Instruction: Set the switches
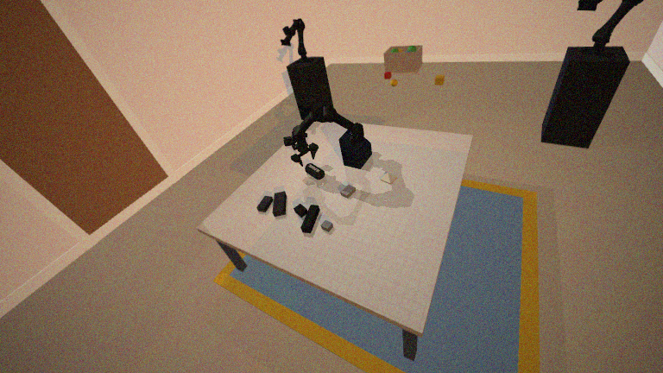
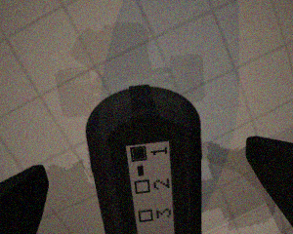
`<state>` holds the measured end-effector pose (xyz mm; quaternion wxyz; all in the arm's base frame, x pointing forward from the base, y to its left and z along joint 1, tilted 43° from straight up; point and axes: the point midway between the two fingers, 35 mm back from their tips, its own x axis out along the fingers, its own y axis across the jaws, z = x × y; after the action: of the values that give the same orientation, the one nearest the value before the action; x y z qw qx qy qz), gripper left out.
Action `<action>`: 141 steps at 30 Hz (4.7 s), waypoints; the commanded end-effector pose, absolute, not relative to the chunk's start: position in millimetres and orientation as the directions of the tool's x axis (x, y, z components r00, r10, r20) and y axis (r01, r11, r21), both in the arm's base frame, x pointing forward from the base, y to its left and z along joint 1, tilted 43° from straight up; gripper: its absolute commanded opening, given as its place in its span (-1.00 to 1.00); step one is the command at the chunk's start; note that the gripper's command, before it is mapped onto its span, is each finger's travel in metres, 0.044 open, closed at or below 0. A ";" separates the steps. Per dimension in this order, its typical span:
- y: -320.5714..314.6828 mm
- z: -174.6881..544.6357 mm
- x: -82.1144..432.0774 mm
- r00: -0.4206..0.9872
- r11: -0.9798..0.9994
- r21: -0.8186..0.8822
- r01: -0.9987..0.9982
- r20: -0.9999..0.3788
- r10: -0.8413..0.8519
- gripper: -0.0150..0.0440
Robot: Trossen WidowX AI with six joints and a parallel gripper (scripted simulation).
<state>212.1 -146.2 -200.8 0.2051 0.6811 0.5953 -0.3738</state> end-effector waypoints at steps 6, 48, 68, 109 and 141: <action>-136.1 -211.2 211.9 0.013 -0.212 -0.170 0.962 -0.749 0.662 1.00; -115.1 -233.7 211.6 0.016 -0.218 -0.174 0.960 -0.746 0.665 0.61; -122.1 -219.6 212.6 0.016 -0.218 -0.175 0.960 -0.747 0.665 0.64; -130.7 -192.0 215.7 0.015 -0.218 -0.175 0.960 -0.747 0.665 0.64; -133.1 -166.6 219.9 0.015 -0.218 -0.175 0.960 -0.746 0.666 0.64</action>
<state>217.6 -131.6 -171.9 0.1936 0.6829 0.5957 -0.3760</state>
